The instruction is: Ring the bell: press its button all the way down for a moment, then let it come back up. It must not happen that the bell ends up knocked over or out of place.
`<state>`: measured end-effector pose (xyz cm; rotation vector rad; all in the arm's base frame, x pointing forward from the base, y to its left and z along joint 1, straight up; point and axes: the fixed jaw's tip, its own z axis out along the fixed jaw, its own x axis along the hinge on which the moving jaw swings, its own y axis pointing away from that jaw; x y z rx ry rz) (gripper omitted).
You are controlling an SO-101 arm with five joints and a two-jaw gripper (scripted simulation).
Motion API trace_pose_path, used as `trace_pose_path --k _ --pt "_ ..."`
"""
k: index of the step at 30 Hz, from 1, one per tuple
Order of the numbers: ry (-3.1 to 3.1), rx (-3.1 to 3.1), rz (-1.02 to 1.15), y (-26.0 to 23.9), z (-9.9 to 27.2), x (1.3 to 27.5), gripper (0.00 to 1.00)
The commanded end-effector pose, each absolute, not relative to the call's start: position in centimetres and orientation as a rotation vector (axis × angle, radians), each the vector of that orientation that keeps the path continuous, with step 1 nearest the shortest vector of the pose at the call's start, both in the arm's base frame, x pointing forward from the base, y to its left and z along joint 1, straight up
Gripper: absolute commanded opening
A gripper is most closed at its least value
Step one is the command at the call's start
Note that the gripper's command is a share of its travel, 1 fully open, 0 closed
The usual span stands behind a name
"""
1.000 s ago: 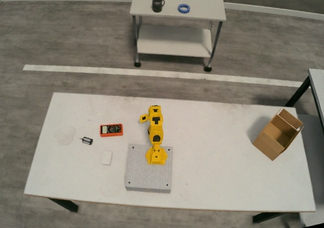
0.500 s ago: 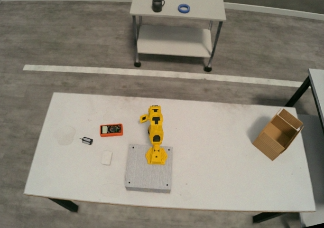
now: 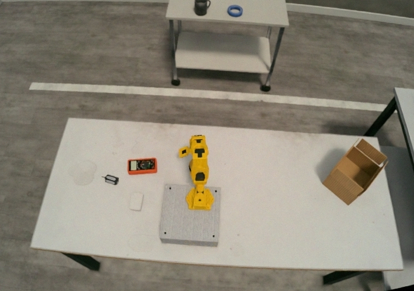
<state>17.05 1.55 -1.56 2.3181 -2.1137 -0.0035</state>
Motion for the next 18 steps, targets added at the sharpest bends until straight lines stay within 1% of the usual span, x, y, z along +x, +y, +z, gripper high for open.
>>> trace_pose_path --k 1,18 --pt "-2.079 2.329 -0.028 1.72 -1.96 16.6 0.0" --pt "-2.079 2.329 -0.028 1.72 -2.25 16.6 0.0"
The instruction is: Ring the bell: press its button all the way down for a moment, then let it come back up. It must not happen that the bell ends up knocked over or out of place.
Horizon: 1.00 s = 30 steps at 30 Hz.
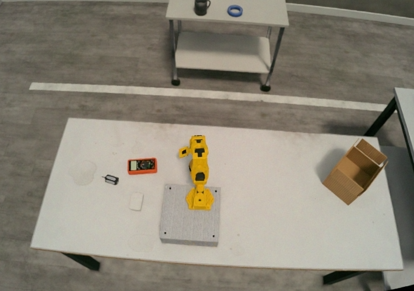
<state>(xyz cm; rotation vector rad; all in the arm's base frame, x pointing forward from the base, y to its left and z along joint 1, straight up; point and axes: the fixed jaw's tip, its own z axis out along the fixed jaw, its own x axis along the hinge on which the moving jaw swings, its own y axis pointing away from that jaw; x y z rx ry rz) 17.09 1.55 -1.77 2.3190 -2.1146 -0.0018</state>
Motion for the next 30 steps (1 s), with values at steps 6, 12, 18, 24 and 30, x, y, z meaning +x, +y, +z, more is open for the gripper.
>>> trace_pose_path --k 6,12,18,24,30 --pt "-2.079 2.329 -0.028 1.72 -2.37 16.6 0.0" --pt "-2.079 2.329 -0.028 1.72 -2.49 16.6 0.0" --pt "-2.079 2.329 -0.028 1.72 -2.57 16.6 0.0" --pt "-2.079 2.329 -0.028 1.72 -2.69 16.59 0.0" --pt "-2.079 2.329 -0.028 1.72 -2.8 16.59 0.0"
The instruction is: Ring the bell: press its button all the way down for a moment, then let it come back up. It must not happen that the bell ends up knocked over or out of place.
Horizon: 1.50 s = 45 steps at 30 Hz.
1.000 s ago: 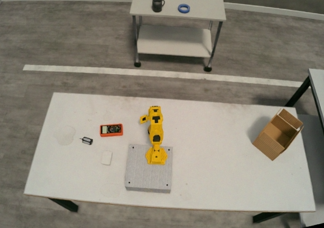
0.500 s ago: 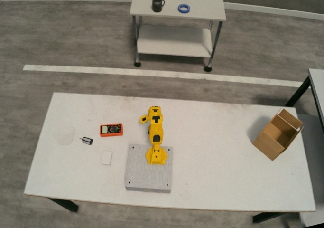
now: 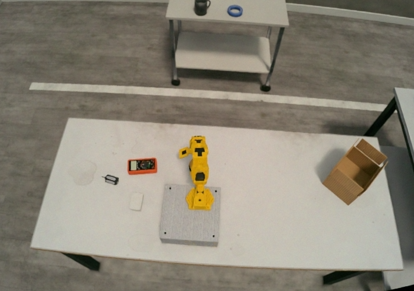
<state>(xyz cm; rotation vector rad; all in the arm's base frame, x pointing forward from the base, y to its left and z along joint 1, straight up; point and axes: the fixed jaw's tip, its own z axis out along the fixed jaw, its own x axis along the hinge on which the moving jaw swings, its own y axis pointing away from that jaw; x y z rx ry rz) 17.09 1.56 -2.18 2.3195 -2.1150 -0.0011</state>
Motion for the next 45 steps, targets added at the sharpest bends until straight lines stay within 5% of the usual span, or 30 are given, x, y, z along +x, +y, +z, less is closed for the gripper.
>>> trace_pose_path --k 1,45 --pt "-2.079 2.329 -0.028 1.7 -2.8 16.6 0.0" --pt "-2.079 2.329 -0.028 1.7 -1.2 16.7 0.0"
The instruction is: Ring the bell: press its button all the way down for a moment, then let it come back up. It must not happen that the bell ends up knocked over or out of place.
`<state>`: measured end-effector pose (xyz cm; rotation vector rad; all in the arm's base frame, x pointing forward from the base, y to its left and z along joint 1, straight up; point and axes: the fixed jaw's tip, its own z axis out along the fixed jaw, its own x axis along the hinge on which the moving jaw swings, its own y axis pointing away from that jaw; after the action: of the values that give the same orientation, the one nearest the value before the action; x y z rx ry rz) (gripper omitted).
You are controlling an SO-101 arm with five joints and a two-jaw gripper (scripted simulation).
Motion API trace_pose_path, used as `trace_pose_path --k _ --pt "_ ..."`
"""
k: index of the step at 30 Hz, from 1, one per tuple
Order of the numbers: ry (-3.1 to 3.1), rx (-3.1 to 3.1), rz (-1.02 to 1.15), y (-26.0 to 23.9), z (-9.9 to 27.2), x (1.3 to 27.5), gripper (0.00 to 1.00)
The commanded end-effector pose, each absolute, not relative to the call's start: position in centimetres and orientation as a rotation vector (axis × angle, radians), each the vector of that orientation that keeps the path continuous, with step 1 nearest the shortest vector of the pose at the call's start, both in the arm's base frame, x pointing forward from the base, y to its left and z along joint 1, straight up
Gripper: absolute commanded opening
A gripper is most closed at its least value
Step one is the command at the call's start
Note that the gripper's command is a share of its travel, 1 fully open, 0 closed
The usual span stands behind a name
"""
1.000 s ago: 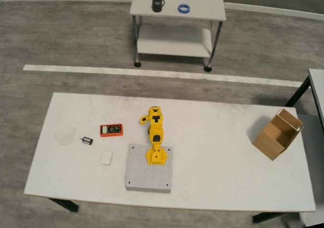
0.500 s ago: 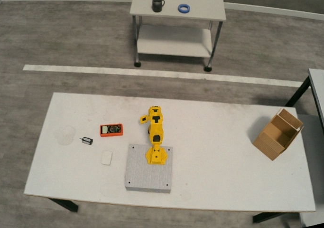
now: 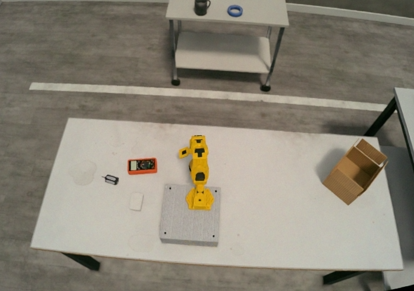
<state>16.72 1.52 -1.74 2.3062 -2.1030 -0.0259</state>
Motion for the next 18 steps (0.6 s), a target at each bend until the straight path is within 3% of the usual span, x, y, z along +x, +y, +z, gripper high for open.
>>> trace_pose_path --k 1,18 --pt "-2.079 2.329 -0.028 1.7 -1.0 16.7 0.0" --pt "-2.079 2.329 -0.028 1.7 0.7 16.7 0.0"
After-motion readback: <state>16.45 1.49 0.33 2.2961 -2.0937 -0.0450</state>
